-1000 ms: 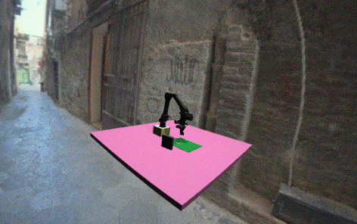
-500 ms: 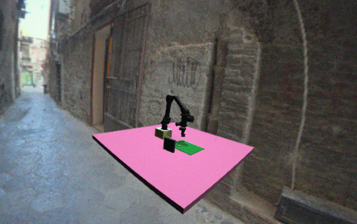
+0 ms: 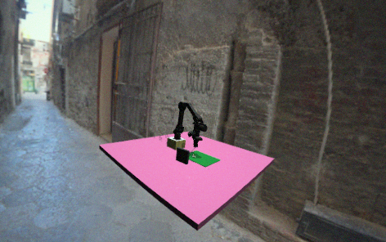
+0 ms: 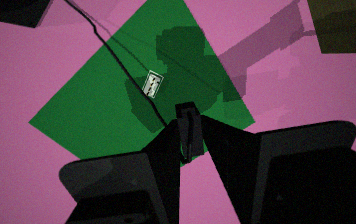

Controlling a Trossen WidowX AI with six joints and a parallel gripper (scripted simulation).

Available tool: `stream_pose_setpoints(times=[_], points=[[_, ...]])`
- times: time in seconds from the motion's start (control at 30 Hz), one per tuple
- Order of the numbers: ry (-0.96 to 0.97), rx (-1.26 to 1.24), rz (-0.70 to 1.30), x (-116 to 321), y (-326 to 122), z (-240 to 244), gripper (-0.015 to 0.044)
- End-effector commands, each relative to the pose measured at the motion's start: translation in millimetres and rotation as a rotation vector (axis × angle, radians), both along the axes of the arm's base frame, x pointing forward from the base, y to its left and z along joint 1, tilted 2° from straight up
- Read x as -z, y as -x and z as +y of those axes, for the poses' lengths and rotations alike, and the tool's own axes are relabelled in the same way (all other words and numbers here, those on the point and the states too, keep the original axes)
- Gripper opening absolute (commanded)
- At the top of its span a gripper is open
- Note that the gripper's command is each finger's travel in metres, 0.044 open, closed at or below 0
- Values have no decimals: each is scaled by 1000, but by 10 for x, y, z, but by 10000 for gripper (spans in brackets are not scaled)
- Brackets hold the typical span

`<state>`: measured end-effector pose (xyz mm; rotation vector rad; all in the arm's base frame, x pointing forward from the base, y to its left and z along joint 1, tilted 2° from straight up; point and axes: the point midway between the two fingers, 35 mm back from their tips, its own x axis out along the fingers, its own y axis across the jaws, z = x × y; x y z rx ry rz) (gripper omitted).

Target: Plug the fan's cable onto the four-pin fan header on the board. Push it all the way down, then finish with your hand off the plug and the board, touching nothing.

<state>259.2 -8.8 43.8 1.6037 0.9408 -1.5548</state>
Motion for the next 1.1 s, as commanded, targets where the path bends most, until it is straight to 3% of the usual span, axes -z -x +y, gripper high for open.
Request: stream_pose_setpoints(times=[0.0,1.07], points=[[5,-146,-2,1,23,-65,0],[23,-1250,-28,13,195,-506,0]])
